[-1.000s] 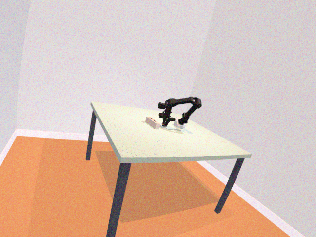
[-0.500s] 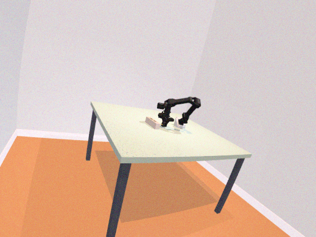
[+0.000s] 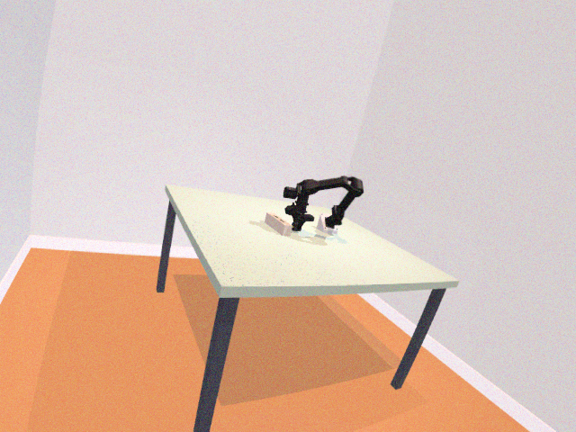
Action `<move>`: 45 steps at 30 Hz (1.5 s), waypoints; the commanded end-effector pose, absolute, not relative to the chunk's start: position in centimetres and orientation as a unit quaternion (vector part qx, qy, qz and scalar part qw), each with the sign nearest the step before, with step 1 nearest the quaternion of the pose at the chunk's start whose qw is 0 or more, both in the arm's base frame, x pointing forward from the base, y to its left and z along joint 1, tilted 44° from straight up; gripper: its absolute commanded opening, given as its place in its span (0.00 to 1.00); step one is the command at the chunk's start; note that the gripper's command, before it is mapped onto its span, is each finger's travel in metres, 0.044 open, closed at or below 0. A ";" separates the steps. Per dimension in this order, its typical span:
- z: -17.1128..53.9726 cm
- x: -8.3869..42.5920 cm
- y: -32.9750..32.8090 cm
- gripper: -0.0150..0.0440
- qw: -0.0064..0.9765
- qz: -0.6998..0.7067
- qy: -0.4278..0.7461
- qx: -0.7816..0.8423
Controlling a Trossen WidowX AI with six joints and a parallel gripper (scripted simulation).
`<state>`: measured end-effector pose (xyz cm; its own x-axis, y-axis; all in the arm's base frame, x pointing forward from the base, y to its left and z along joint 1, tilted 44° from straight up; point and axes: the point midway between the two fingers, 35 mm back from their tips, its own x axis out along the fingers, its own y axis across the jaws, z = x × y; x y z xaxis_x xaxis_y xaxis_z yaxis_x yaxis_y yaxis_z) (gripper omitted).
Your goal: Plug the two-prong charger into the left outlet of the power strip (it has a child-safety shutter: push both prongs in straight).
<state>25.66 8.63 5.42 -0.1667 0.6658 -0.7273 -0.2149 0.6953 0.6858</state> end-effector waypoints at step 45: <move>5.8 28.3 9.5 0.25 0.620 0.340 0.683 0.182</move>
<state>28.23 9.44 5.60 -0.1686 0.6670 -0.7257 -0.1745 0.7045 0.6880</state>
